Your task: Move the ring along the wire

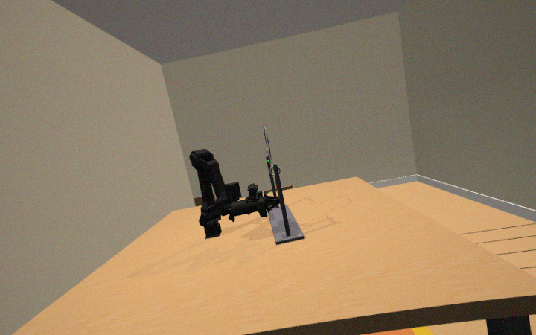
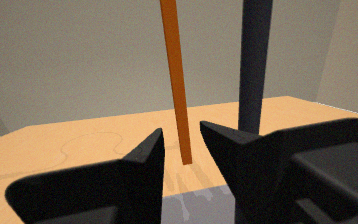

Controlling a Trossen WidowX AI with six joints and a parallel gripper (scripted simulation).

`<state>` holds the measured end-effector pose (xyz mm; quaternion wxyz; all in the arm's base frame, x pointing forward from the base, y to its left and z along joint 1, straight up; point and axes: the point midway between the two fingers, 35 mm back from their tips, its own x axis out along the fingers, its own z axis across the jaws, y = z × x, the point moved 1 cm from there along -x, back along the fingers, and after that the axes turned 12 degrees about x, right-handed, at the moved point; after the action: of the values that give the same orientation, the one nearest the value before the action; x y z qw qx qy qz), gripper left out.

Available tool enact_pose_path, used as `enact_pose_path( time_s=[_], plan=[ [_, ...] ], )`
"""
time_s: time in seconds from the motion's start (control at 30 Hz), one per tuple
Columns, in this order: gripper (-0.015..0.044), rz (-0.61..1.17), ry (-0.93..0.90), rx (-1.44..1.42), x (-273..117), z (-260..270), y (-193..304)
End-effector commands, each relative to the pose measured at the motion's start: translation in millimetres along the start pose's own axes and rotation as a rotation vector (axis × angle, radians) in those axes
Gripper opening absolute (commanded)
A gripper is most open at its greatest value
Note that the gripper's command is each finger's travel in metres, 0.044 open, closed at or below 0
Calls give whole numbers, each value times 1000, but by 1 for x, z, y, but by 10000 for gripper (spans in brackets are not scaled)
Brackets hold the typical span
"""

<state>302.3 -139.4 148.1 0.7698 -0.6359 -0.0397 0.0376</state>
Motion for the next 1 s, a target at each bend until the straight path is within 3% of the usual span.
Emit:
enact_pose_path(
  time_s=[0.0,0.97],
  plan=[
    [160,1,4,7,8,-2,0],
    [160,-1,3,7,33,0,1]
  ],
)
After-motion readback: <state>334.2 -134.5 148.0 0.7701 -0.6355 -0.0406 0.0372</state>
